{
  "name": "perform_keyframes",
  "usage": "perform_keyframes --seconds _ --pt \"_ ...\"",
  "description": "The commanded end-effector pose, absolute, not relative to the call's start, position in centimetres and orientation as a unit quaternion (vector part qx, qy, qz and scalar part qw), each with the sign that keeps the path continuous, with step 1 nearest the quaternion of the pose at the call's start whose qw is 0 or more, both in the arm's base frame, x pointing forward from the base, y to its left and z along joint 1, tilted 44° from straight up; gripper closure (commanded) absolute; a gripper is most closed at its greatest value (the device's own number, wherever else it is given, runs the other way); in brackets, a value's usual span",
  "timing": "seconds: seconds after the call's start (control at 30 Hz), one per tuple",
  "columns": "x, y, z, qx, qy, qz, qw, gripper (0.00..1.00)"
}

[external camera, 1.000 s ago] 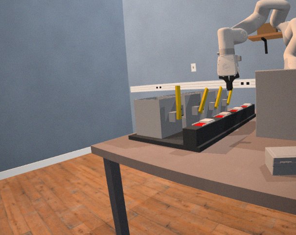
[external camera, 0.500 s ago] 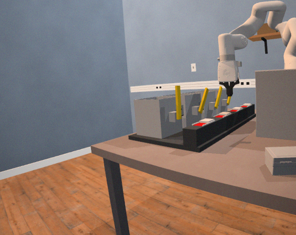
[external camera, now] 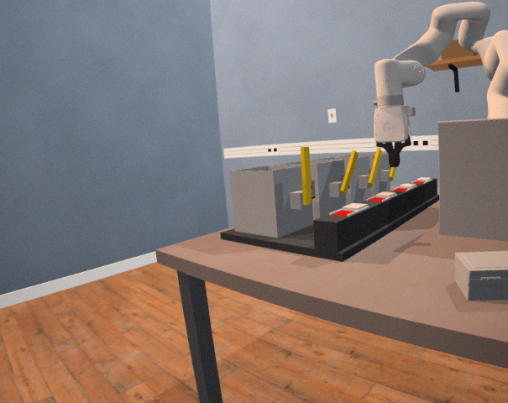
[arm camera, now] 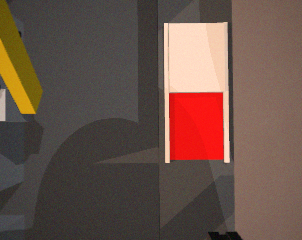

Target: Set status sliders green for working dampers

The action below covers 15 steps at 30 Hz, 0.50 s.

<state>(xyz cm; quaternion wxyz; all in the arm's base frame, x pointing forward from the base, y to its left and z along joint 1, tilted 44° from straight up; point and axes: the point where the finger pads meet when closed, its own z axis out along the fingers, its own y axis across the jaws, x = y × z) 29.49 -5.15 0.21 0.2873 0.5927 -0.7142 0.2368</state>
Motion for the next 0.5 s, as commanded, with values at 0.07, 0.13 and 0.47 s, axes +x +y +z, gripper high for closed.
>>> perform_keyframes --seconds 0.07,0.13,0.47 --pt "29.6 -5.1 0.3 0.593 -0.714 0.237 0.286 1.0" --pt "29.6 -5.1 0.3 0.593 -0.714 0.237 0.286 1.0" --pt "29.4 -6.3 -3.9 0.593 -0.714 0.237 0.286 1.0"
